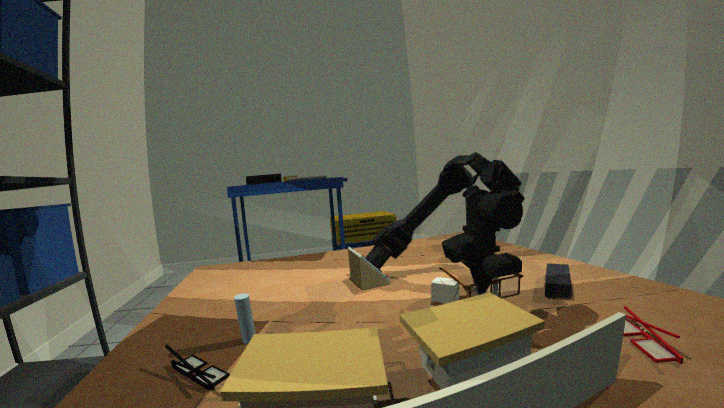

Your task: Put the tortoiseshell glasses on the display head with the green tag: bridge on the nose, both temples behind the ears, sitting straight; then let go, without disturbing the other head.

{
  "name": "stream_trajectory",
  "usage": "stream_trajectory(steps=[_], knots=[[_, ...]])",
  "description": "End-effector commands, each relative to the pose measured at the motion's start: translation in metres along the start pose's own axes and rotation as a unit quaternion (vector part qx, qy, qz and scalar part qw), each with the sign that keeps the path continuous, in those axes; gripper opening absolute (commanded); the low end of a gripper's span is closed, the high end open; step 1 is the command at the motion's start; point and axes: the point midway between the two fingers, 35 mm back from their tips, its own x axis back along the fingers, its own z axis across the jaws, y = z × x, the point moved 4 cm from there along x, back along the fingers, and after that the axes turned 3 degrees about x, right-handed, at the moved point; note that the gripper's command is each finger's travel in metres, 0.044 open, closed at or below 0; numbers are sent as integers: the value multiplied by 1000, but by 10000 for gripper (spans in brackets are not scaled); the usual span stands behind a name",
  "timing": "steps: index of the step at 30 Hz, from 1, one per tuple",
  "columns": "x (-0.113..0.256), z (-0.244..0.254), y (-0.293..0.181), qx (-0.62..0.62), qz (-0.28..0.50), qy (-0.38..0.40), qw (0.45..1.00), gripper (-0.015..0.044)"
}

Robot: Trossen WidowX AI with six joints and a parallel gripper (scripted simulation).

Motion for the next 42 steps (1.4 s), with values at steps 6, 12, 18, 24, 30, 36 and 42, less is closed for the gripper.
stream_trajectory(steps=[6, 12, 18, 24, 30, 36, 42], knots=[[0, 3, 12, 1, -2, 1, 1000, 0], [0, 4, 15, 1, -2, 1, 1000, 0], [0, 4, 18, 1, -2, 1, 1000, 0], [0, 4, 16, 1, -2, 1, 1000, 0], [0, 4, 15, 1, -2, 1, 1000, 0], [0, 4, 14, 1, -2, 1, 1000, 0], [0, 4, 9, 1, -2, 1, 1000, 0]])
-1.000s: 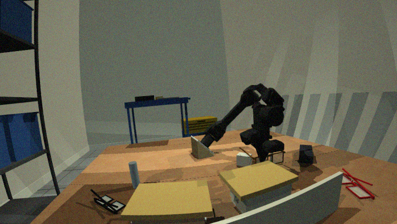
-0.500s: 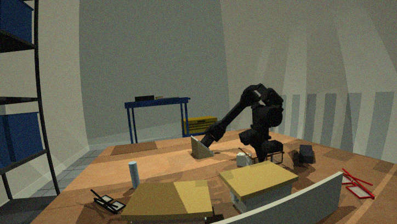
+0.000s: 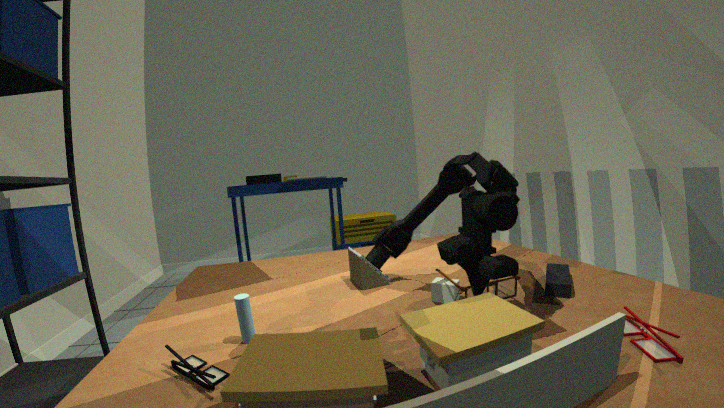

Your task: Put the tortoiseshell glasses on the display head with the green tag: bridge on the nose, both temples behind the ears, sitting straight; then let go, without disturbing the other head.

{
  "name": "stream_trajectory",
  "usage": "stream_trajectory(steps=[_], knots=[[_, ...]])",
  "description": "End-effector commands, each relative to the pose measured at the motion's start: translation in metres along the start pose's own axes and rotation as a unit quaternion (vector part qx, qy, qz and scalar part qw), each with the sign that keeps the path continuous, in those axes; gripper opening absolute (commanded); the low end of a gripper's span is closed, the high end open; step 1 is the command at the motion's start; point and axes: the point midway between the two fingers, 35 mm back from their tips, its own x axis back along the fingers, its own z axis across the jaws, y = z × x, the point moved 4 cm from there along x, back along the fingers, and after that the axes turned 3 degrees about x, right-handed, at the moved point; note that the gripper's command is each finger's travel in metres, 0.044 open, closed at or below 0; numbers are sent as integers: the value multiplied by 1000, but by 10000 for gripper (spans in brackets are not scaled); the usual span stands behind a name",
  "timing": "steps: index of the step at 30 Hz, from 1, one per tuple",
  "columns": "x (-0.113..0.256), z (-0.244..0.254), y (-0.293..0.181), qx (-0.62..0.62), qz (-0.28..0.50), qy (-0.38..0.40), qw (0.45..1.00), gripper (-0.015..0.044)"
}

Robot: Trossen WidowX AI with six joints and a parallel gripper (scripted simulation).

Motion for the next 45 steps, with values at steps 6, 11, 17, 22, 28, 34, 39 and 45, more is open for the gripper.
stream_trajectory(steps=[6, 11, 17, 22, 28, 34, 39, 45], knots=[[11, 1, -5, -2, -3, 1, 1000, 0], [32, 2, -7, -2, -3, 1, 1000, 0], [58, 1, -9, -2, -3, 0, 1000, 0], [53, 0, -8, 11, -1, 2, 1000, 0], [55, -4, -1, 95, -3, 2, 996, 0], [57, -9, 6, 186, -4, 2, 983, 0], [58, -13, 12, 261, -6, 2, 965, 0], [59, -18, 18, 349, -7, 1, 937, 0]])
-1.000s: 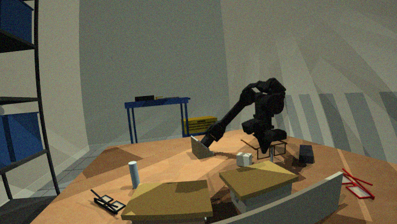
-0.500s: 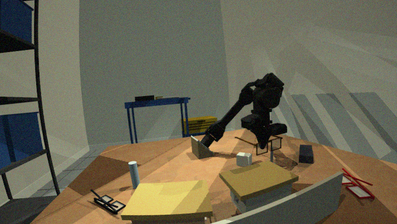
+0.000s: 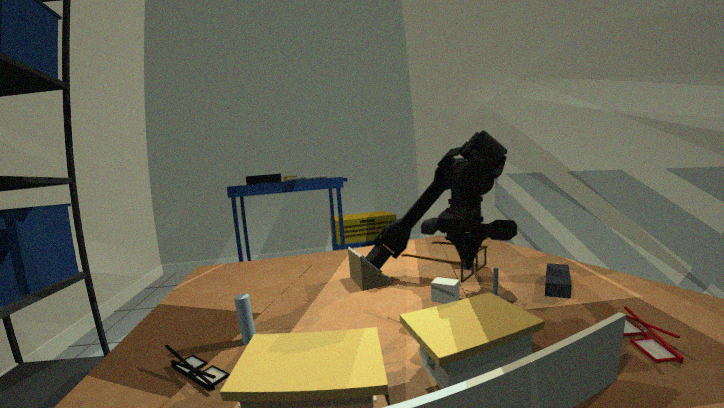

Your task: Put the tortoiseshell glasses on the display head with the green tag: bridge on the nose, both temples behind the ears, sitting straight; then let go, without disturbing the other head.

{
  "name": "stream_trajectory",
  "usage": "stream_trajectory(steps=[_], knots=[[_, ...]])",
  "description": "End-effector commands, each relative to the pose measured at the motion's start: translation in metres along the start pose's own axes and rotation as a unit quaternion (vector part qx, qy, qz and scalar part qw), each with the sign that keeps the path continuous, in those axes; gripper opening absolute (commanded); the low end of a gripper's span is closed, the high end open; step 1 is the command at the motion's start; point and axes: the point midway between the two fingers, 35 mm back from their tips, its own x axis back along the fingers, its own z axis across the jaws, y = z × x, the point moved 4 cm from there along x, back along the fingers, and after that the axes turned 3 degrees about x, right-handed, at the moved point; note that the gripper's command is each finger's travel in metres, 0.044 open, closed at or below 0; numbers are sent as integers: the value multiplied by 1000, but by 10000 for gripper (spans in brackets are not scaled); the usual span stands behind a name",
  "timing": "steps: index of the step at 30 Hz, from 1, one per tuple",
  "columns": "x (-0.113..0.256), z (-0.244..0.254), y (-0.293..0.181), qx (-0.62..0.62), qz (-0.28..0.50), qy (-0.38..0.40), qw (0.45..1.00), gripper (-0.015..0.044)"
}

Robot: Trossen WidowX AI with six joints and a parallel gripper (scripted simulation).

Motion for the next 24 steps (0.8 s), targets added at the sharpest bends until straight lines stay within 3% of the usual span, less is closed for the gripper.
stream_trajectory(steps=[1, 24], knots=[[2, -6, 2, 63, -3, -2, 998, 0], [6, -38, 9, 406, -3, -6, 914, 0]])
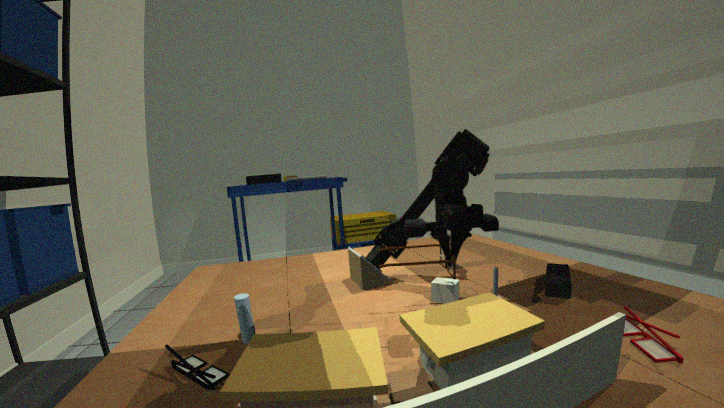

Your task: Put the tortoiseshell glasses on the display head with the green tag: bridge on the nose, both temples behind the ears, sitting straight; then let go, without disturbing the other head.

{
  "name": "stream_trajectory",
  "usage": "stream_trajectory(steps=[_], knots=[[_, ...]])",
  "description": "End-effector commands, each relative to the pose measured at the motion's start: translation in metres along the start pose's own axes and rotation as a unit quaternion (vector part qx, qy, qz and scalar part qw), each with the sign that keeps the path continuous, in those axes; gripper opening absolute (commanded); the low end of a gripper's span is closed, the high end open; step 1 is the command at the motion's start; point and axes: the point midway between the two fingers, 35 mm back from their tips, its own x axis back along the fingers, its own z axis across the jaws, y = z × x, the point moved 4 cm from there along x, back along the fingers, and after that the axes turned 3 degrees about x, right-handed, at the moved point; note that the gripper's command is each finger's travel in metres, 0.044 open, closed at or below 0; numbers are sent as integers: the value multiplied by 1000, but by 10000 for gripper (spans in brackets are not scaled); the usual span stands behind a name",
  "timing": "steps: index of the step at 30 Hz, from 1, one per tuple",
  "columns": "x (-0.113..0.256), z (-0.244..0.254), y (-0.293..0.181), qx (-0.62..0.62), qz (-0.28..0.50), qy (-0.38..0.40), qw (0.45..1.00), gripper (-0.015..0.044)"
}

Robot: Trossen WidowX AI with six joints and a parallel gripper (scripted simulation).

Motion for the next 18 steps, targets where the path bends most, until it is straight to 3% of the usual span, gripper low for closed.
stream_trajectory(steps=[1, 18], knots=[[1, -5, -4, 64, -1, -3, 998, 0], [3, -25, -17, 320, 1, -4, 947, 0]])
